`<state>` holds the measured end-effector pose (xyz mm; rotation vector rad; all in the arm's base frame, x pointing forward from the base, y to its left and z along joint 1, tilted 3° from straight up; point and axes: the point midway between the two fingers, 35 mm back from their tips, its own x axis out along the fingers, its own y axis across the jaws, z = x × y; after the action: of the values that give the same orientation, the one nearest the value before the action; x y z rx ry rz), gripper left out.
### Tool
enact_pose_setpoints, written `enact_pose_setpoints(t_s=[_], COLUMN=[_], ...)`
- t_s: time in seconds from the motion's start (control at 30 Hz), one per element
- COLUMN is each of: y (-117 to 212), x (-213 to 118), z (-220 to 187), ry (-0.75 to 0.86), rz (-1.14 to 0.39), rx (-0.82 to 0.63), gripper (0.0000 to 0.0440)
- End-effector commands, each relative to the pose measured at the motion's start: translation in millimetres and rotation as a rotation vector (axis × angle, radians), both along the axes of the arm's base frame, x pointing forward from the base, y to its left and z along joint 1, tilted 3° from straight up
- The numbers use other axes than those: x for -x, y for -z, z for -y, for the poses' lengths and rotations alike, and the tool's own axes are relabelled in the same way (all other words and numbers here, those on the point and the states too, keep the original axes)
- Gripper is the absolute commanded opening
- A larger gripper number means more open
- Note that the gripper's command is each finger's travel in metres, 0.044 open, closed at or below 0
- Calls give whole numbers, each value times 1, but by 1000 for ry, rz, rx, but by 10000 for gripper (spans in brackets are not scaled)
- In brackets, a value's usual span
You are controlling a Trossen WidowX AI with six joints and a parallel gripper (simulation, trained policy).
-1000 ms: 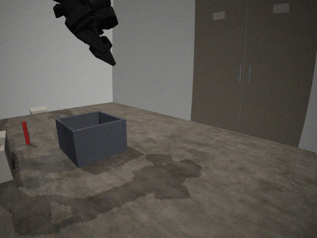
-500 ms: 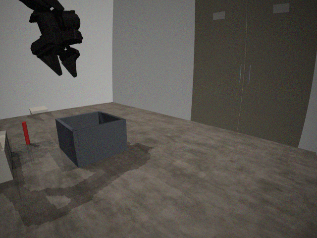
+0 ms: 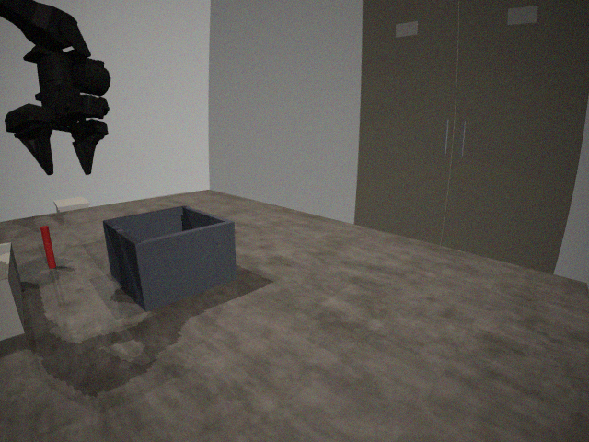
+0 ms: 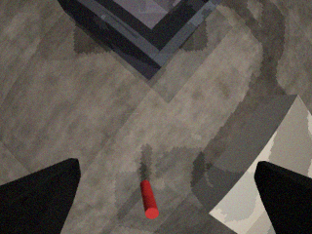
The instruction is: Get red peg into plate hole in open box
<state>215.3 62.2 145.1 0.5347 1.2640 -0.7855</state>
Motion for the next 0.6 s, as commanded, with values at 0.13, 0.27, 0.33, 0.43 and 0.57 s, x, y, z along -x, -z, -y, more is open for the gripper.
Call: enact_pose_setpoints(t_s=[0.13,0.27,0.33,0.43,0.57], y=[31,49,58,72,93], x=[21,25,26,26,26], z=[-17,-23,-26,-30,-35], ry=[66,95,106,118,127], rz=[-72,-91,-95,-95,-82], rx=[-17,-24,-29,-38,-57], gripper=[440,440,440,440,440])
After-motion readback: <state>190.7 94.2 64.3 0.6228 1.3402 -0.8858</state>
